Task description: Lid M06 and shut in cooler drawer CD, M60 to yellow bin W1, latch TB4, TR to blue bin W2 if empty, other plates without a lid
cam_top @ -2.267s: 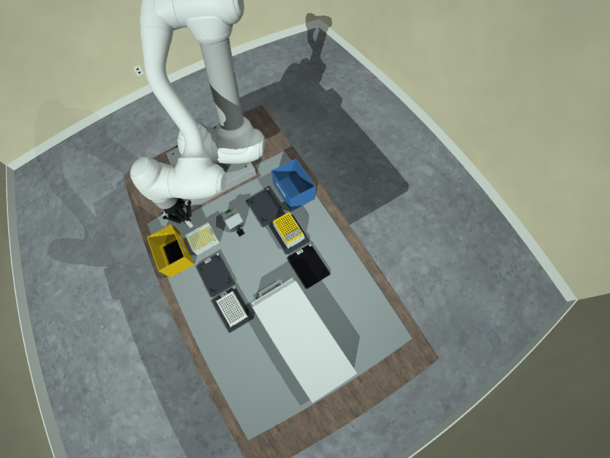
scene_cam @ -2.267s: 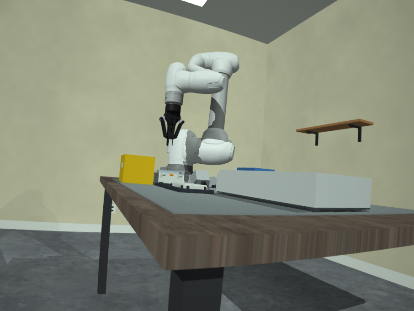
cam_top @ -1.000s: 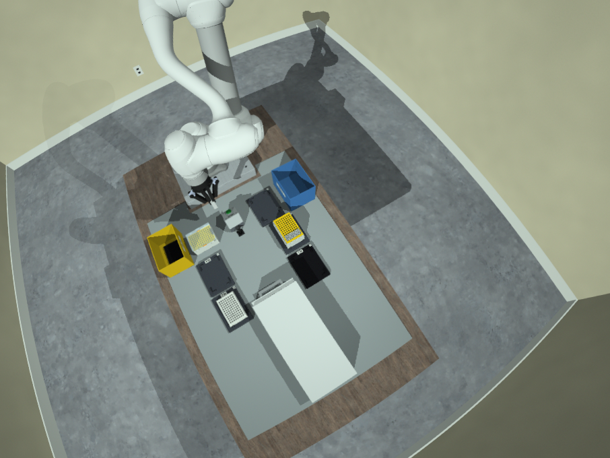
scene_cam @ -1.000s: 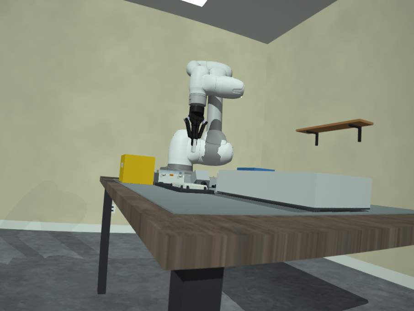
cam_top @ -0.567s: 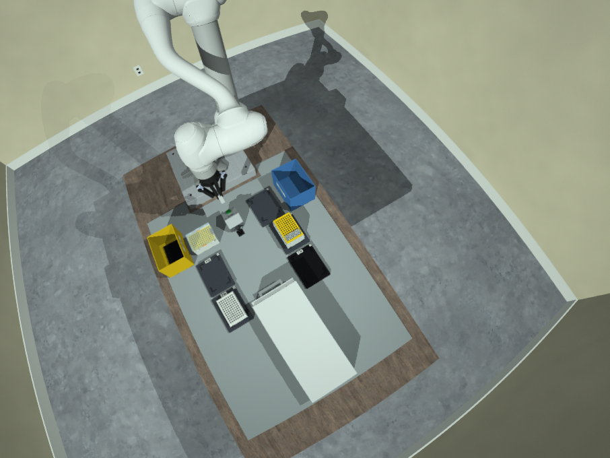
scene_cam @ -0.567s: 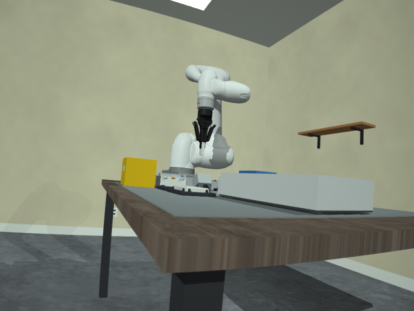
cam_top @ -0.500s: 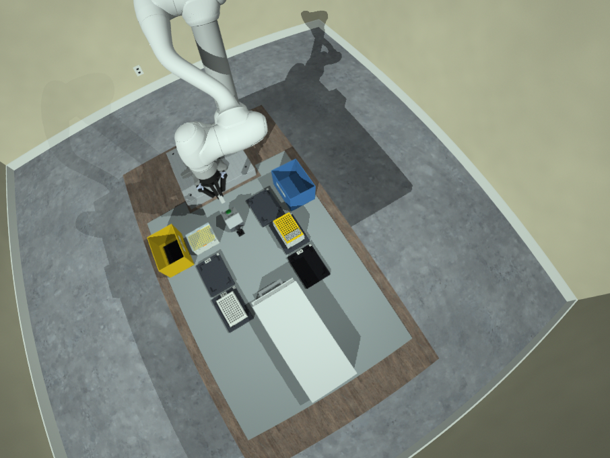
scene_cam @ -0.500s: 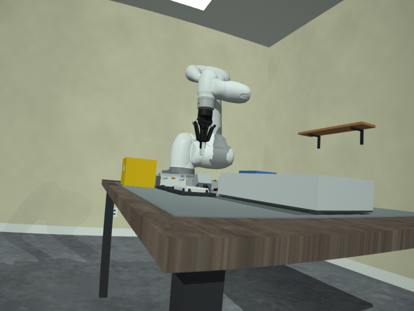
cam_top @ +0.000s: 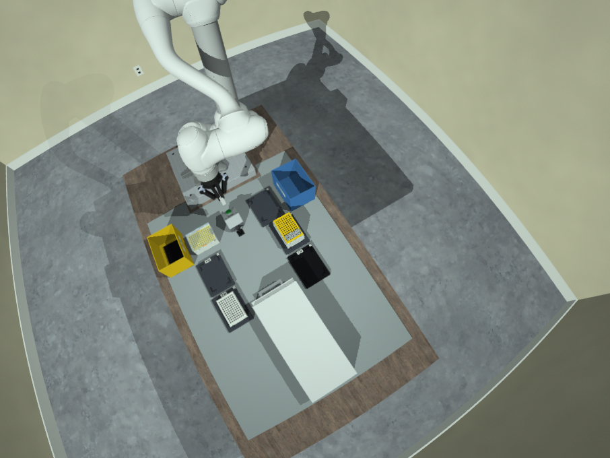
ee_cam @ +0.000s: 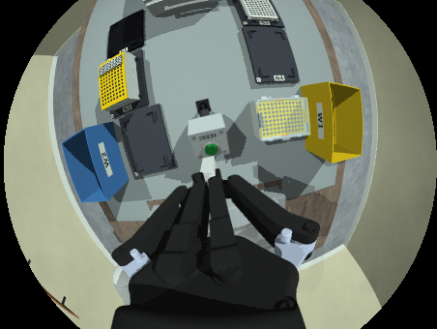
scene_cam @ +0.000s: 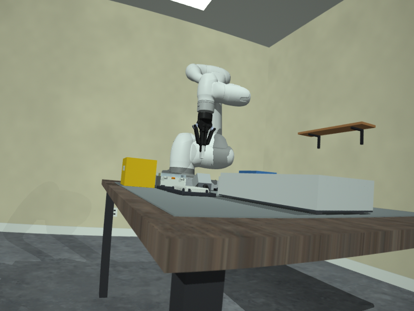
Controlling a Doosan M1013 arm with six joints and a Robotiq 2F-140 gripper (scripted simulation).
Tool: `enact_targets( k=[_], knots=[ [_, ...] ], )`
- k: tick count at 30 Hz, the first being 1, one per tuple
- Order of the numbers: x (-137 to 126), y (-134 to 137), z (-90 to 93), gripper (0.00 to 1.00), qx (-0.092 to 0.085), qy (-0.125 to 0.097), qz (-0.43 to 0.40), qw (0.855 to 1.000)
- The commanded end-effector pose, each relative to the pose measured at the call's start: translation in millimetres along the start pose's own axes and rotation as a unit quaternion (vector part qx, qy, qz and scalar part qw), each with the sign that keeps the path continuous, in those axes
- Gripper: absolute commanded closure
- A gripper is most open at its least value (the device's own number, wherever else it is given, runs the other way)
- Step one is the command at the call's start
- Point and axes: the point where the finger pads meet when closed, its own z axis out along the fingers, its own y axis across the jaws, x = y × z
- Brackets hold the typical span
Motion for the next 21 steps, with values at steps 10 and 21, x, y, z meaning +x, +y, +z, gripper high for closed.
enact_targets(
  k=[10, 21],
  knots=[
    [0, 0, 30.8, 1.00, 0.000, 0.000, 0.000, 1.000],
    [0, 0, 54.8, 1.00, 0.000, 0.000, 0.000, 1.000]
  ],
)
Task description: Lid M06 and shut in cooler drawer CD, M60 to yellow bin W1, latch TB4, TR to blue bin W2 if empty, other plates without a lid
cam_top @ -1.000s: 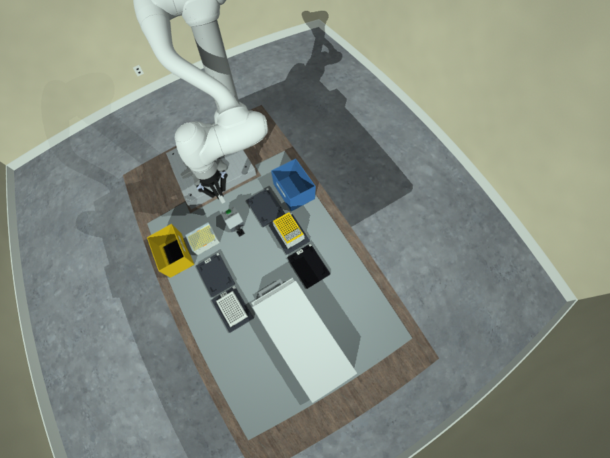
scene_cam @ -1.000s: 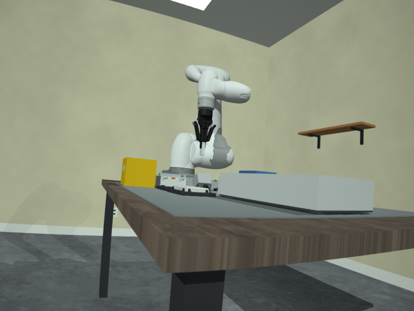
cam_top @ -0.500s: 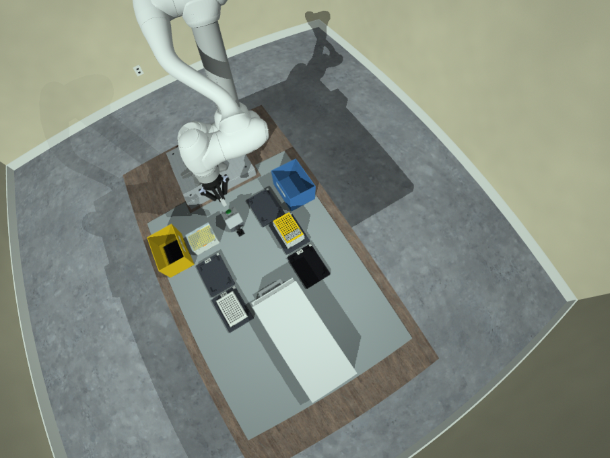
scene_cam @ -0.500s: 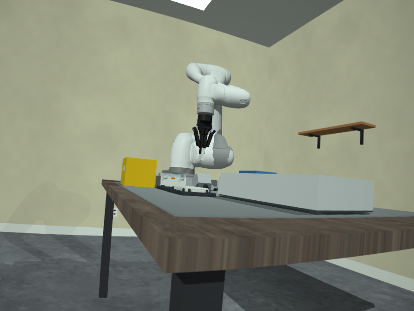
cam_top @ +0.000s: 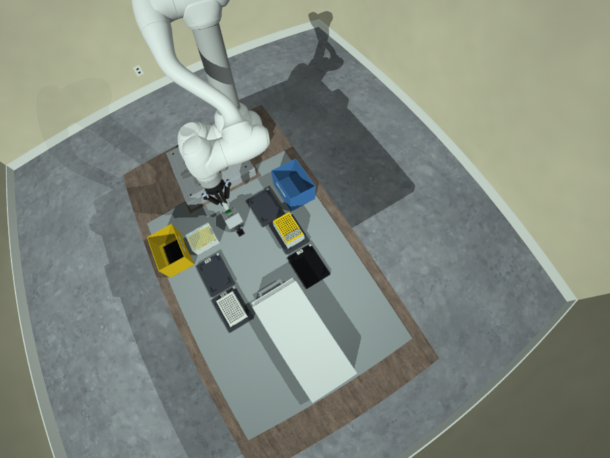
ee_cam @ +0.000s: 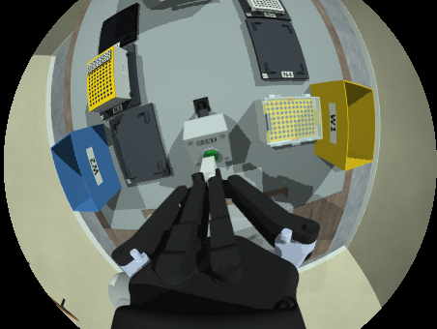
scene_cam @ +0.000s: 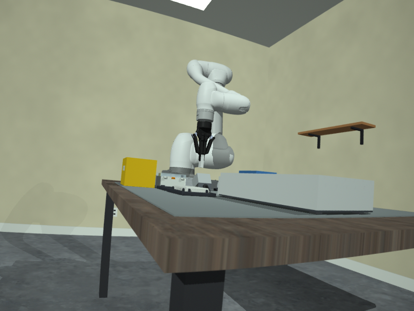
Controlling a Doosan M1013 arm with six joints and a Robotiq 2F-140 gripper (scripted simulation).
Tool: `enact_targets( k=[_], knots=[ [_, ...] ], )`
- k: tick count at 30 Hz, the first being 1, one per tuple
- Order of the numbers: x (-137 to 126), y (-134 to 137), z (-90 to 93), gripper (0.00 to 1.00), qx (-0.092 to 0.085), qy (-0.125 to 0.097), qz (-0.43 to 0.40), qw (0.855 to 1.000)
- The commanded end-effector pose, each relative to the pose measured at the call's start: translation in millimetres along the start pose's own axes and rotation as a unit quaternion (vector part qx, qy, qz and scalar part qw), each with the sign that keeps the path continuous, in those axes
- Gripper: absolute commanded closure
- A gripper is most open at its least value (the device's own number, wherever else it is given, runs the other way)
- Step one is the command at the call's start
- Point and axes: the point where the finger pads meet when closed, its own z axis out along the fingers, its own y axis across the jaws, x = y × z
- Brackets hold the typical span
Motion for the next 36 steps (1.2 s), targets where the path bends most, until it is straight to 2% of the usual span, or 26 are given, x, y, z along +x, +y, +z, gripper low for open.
enact_targets(
  k=[1, 7, 20, 36],
  knots=[
    [0, 0, 10.6, 1.00, 0.000, 0.000, 0.000, 1.000],
    [0, 0, 26.0, 1.00, 0.000, 0.000, 0.000, 1.000],
    [0, 0, 26.0, 1.00, 0.000, 0.000, 0.000, 1.000],
    [0, 0, 35.3, 1.00, 0.000, 0.000, 0.000, 1.000]
  ],
)
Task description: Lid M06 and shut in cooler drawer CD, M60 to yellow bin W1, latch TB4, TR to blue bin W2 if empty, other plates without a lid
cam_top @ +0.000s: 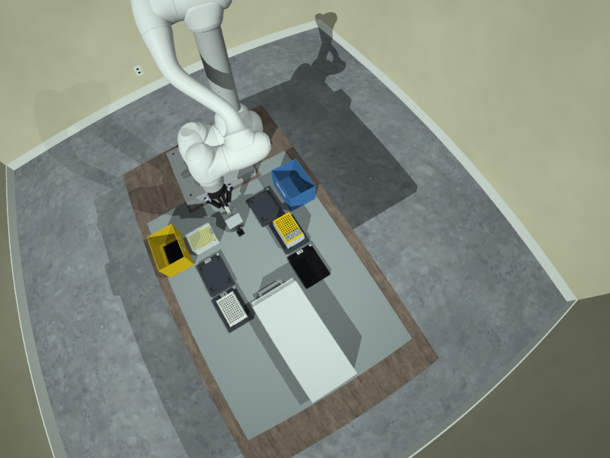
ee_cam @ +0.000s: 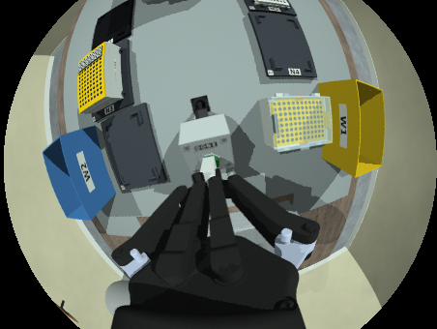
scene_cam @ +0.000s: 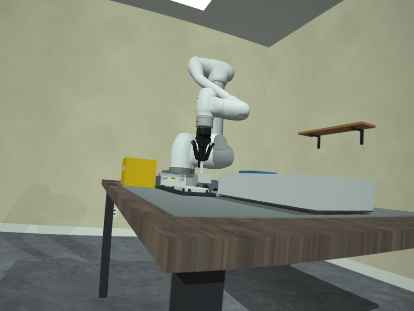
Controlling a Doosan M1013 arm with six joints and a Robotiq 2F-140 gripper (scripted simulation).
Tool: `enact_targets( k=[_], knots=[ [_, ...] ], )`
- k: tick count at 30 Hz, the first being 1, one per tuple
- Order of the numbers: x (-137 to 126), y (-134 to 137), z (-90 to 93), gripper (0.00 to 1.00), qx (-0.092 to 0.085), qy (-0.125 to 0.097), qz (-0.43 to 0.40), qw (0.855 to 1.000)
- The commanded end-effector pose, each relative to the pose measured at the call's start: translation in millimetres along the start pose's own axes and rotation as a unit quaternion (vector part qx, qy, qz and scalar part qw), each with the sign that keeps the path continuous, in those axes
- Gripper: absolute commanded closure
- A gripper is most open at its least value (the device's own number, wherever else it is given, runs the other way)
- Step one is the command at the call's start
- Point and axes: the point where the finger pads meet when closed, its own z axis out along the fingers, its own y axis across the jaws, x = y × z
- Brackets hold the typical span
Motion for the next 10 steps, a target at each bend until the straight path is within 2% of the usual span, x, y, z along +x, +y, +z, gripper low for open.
enact_targets(
  k=[1, 10],
  knots=[
    [0.0, 0.0, 2.7, 1.00, 0.000, 0.000, 0.000, 1.000],
    [0.0, 0.0, 8.7, 1.00, 0.000, 0.000, 0.000, 1.000]
  ],
)
